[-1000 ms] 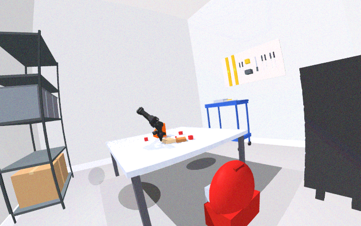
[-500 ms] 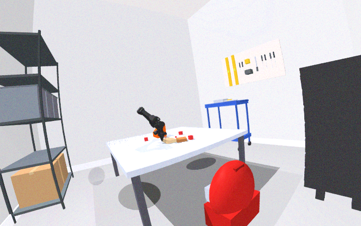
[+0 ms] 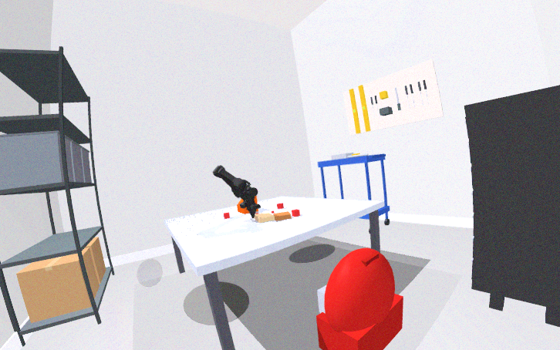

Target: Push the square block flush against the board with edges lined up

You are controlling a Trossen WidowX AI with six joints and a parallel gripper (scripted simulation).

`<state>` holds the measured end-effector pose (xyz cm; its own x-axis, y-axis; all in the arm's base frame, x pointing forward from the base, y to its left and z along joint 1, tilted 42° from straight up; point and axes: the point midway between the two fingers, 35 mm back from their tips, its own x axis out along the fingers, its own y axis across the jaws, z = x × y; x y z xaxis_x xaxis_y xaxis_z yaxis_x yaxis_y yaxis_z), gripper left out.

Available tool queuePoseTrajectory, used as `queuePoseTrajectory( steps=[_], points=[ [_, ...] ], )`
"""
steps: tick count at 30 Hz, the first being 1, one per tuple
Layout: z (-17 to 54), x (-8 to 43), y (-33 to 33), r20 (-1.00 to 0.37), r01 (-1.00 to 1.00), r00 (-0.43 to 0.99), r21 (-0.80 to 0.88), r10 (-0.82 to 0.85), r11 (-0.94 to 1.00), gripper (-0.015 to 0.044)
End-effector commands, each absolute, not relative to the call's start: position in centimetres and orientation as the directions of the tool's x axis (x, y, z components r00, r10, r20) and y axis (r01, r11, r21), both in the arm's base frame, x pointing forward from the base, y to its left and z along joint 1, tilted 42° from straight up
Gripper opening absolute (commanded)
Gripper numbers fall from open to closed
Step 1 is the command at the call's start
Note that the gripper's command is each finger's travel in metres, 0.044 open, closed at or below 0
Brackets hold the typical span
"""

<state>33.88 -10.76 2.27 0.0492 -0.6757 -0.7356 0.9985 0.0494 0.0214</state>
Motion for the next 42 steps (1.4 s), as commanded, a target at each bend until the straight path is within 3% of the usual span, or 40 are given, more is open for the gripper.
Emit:
queuePoseTrajectory(
  steps=[1,42],
  points=[
    [1.3,33.6,-10.4,-0.743,0.999,0.033,0.003,-0.668,0.046,0.0],
    [-0.8,34.4,-8.1,-0.745,0.999,0.033,0.003,-0.666,0.047,0.0]
  ],
)
